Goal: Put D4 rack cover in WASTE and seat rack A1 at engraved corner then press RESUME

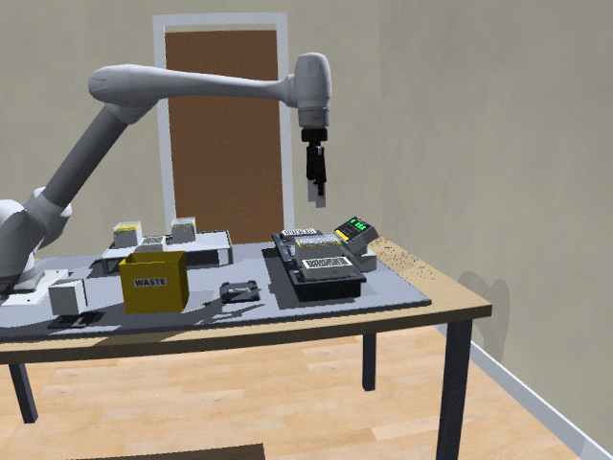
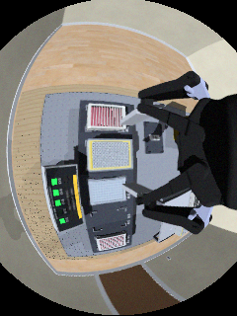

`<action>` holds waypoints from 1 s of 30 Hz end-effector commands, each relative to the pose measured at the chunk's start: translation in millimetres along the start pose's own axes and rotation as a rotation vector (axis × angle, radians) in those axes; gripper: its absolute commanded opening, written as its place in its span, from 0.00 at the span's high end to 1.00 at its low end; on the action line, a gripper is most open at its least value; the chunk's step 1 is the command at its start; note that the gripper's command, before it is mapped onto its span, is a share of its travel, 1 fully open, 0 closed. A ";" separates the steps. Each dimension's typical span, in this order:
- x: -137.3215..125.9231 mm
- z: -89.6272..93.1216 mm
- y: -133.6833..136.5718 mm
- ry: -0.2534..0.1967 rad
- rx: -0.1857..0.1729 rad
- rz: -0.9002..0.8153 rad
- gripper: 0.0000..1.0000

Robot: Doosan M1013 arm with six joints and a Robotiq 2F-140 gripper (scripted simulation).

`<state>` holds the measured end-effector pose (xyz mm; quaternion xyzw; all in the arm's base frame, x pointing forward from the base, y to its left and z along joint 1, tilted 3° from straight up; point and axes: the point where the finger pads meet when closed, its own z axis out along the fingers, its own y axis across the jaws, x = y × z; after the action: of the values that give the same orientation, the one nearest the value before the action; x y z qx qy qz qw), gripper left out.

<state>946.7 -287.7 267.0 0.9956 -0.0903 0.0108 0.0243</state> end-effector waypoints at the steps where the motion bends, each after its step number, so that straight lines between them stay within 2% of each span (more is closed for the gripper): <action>1: 0.2 7.3 -0.4 -0.002 -0.002 0.004 0.23; 30: 0.1 50.7 -0.3 -0.002 -0.002 0.004 0.23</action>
<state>948.0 -288.0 224.1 0.9956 -0.0894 0.0108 0.0241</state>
